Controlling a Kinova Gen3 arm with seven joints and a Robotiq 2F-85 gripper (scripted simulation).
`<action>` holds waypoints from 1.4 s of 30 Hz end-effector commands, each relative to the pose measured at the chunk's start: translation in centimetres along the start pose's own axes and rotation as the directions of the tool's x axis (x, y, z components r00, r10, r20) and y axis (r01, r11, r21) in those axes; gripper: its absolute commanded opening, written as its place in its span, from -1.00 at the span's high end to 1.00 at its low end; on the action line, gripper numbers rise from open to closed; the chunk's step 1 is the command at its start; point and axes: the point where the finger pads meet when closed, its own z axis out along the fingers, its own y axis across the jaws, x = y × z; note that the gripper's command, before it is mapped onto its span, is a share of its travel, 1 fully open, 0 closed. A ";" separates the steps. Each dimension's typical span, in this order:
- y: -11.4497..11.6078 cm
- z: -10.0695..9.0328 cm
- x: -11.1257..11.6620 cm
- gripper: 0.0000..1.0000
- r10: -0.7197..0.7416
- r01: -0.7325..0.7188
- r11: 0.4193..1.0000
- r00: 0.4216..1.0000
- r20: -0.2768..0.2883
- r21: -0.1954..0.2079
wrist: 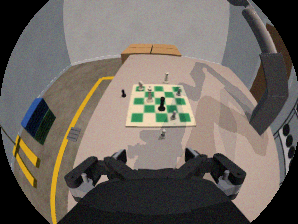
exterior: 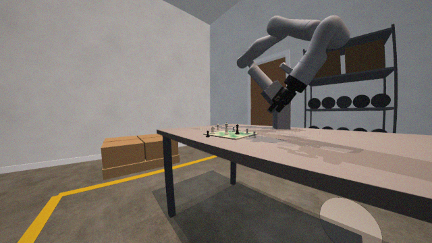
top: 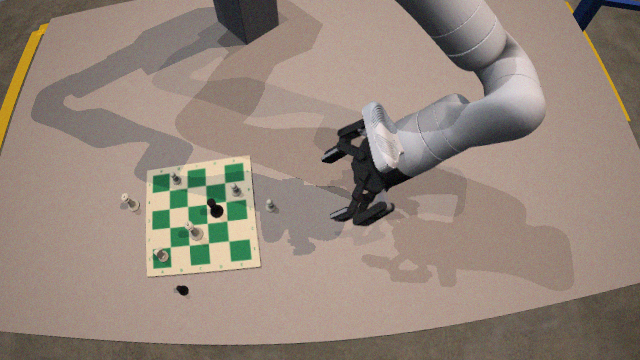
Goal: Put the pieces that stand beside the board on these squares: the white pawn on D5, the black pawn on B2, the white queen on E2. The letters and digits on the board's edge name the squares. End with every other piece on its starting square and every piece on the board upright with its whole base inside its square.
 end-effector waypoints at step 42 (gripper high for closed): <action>-6.6 6.3 8.8 -1.00 -0.857 0.789 0.483 0.515 0.019 0.381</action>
